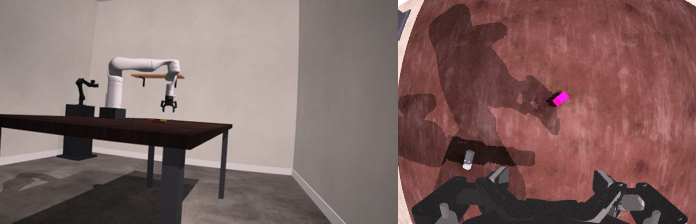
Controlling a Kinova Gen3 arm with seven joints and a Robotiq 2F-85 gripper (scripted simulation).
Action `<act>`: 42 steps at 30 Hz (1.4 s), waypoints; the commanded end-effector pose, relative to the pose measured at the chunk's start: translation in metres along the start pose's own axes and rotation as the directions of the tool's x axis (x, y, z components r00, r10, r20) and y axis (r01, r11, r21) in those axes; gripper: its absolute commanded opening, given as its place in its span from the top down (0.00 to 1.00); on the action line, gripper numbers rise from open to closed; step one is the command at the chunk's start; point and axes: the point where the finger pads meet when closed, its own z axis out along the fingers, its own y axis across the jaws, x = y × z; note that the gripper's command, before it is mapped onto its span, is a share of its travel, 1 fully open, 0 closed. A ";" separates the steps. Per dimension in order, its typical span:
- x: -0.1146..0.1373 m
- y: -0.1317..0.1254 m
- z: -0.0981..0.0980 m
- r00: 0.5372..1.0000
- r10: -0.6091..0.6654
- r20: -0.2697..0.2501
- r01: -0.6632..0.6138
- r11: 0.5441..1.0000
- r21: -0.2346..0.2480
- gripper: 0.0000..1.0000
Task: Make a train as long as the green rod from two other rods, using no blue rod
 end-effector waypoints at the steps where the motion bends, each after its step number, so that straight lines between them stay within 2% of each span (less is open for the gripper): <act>1: 0.000 0.001 -0.001 1.000 0.005 -0.002 -0.005 1.000 -0.001 0.00; 11: -0.016 0.007 -0.002 0.996 0.093 -0.002 -0.093 0.996 -0.001 0.00; 16: -0.041 0.015 -0.002 0.975 0.221 -0.002 -0.221 0.975 -0.001 0.00; 20: -0.070 0.025 -0.002 0.930 0.368 -0.002 -0.368 0.930 -0.001 0.00; 26: -0.120 0.042 -0.002 0.803 0.596 -0.002 -0.596 0.803 0.000 0.00; 28: -0.120 0.042 -0.002 0.803 0.596 -0.002 -0.596 0.803 0.000 0.00; 31: -0.155 0.053 -0.001 0.682 0.731 -0.002 -0.731 0.682 0.000 0.00; 36: -0.191 0.065 -0.001 0.534 0.846 -0.002 -0.846 0.534 0.000 0.00; 42: -0.238 0.081 -0.001 0.311 0.950 -0.002 -0.950 0.311 0.000 0.00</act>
